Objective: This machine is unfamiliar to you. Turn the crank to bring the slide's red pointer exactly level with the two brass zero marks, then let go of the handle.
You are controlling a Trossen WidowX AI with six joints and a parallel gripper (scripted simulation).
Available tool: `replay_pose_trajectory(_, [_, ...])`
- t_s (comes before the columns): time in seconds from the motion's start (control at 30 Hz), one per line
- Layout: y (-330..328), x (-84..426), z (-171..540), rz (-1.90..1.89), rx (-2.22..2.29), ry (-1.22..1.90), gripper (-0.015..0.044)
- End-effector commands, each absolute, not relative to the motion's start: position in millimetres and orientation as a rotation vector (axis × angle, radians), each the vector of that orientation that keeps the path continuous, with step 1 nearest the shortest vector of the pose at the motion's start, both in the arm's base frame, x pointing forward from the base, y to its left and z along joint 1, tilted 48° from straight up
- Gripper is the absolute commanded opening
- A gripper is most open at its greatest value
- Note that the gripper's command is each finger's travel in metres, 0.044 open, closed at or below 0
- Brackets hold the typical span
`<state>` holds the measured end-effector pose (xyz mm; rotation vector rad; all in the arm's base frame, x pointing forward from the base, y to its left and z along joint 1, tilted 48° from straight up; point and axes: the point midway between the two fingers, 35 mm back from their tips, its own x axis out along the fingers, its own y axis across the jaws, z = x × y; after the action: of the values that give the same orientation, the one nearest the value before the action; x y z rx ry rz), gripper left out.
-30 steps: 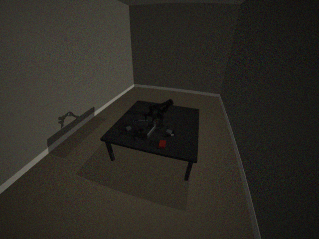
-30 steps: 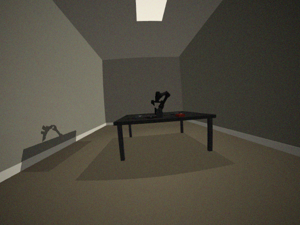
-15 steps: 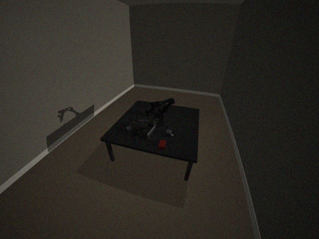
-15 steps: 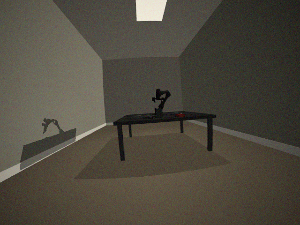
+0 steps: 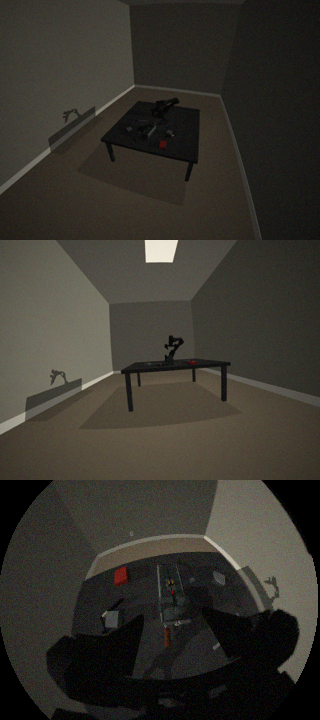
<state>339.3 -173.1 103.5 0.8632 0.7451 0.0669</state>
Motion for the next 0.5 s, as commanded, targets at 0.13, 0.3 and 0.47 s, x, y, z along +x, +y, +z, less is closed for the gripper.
replay_pose_trajectory(0.13, [-157.8, 318.7, 106.9, 0.05, 0.897, 0.736, 0.044])
replay_pose_trajectory(0.3, [-145.8, 322.4, 93.9, 0.049, 0.895, 0.738, 0.044])
replay_pose_trajectory(0.47, [-131.1, 325.2, 80.0, 0.05, 0.895, 0.738, 0.044])
